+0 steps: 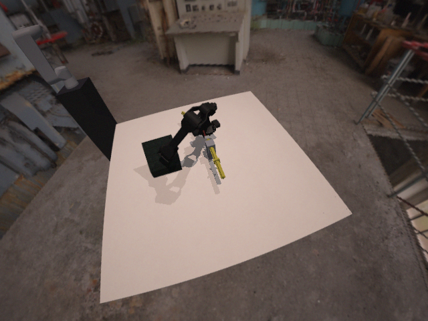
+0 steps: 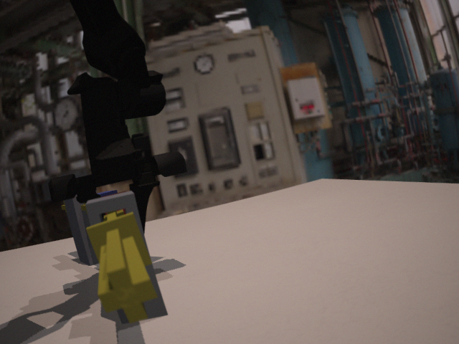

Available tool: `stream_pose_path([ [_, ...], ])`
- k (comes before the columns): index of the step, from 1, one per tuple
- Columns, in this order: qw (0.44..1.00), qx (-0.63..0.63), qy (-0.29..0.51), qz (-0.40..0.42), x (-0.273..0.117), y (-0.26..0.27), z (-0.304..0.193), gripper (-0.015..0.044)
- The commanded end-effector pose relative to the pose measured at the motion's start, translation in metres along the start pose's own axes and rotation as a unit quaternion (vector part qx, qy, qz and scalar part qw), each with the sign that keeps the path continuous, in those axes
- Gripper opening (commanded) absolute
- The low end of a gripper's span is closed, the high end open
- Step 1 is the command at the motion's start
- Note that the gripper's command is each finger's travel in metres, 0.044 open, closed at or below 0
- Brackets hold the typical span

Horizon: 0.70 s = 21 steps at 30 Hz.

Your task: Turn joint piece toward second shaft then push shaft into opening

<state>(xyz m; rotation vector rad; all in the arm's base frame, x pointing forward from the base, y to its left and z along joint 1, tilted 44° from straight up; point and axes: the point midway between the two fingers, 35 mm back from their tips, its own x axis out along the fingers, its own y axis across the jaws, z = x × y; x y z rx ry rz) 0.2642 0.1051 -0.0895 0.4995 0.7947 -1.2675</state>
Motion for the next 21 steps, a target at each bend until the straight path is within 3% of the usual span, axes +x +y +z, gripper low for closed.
stream_pose_path([
  [1, 0.999, 0.038, -0.021, 0.000, -0.0021, -0.0035, 0.0000, 0.0000],
  [21, 0.995, 0.086, -0.048, 0.000, -0.0043, -0.0084, -0.0001, 0.0000],
])
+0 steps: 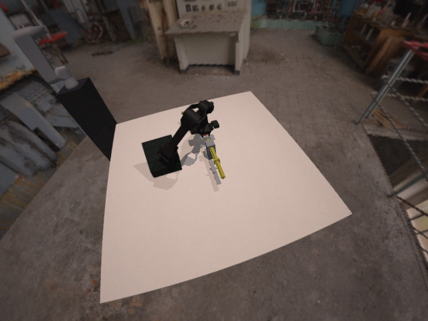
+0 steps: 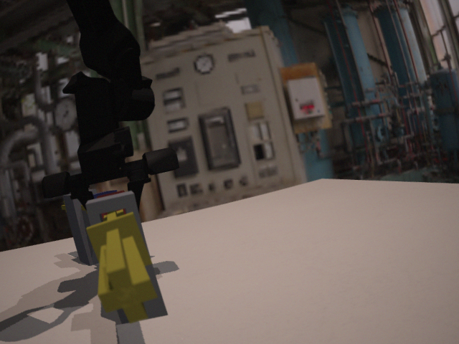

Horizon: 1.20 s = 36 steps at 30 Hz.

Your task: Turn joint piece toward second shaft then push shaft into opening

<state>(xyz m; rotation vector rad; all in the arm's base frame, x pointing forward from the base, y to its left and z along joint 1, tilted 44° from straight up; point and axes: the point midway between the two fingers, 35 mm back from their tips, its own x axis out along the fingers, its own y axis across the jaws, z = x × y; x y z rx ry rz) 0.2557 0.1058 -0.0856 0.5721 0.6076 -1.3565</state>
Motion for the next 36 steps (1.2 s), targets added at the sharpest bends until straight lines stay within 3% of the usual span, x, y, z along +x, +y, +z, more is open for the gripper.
stream_pose_path([
  [1, 1.000, 0.000, 0.000, 0.000, 0.0000, 0.0000, 0.0000, 0.0000],
  [8, 1.000, 0.000, 0.000, 0.000, 0.0000, 0.0000, 0.0000, 0.0000],
  [13, 1.000, 0.000, 0.000, 0.000, 0.0000, 0.0000, 0.0000, 0.0131],
  [16, 1.000, 0.000, 0.000, 0.000, 0.0000, 0.0000, 0.0000, 0.0147],
  [27, 1.000, 0.000, 0.000, 0.000, 0.0000, 0.0000, 0.0000, 0.0436],
  [36, 1.000, 0.000, 0.000, 0.000, 0.0000, 0.0000, 0.0000, 0.0440],
])
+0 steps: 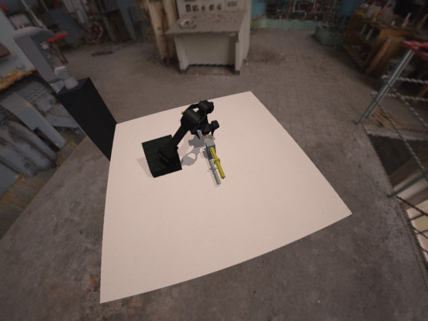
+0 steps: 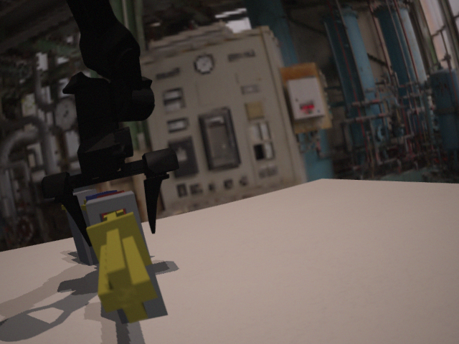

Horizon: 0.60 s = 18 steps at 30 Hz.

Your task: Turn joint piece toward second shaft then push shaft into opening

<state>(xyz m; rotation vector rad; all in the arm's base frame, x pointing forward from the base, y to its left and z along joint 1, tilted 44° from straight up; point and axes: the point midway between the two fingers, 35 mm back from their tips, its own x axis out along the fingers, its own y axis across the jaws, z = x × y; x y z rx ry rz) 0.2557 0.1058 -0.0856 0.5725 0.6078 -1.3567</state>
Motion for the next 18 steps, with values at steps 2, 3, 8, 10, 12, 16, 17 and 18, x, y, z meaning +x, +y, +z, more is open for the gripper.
stream_pose_path([
  [2, 1.000, -0.001, 0.000, 0.000, 0.000, 0.000, 0.000, 0.0440],
  [3, 1.000, -0.001, 0.000, 0.000, 0.000, 0.000, 0.000, 0.0440],
  [8, 1.000, 0.000, 0.023, -0.003, -0.004, 0.000, 0.001, 0.0440],
  [10, 0.998, 0.000, 0.055, -0.004, -0.009, 0.000, 0.002, 0.0440],
  [12, 0.996, 0.000, 0.087, -0.004, -0.015, 0.000, 0.004, 0.0440],
  [16, 0.989, -0.003, 0.148, 0.000, -0.026, 0.000, 0.007, 0.0440],
  [17, 0.988, -0.003, 0.156, 0.002, -0.028, 0.000, 0.008, 0.0440],
  [18, 0.987, -0.003, 0.158, 0.002, -0.028, 0.000, 0.008, 0.0440],
])
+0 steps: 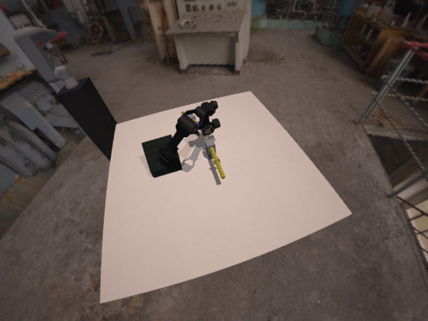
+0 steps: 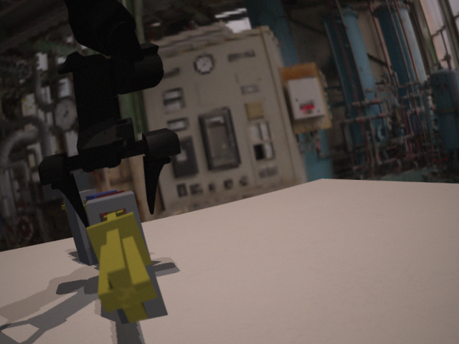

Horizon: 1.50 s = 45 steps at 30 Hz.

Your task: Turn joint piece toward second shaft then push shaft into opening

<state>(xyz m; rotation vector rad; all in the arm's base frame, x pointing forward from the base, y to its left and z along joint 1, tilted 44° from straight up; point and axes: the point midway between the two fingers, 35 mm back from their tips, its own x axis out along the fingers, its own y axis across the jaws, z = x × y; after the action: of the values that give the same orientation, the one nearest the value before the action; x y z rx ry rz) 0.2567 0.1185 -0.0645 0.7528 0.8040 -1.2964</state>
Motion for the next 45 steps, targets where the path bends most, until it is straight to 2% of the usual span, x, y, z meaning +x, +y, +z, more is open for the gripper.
stream_pose_path([
  [1, 0.999, -0.006, 0.035, 0.001, -0.005, -0.003, 0.000, 0.0440],
  [9, 0.999, -0.018, 0.033, 0.000, -0.007, -0.002, -0.001, 0.0440],
  [23, 0.968, -0.251, 0.001, -0.009, -0.044, 0.004, -0.015, 0.0440],
  [34, 0.905, -0.425, -0.024, -0.022, -0.075, 0.004, -0.024, 0.0440],
  [45, 0.813, -0.578, -0.047, -0.041, -0.108, 0.002, -0.031, 0.0440],
])
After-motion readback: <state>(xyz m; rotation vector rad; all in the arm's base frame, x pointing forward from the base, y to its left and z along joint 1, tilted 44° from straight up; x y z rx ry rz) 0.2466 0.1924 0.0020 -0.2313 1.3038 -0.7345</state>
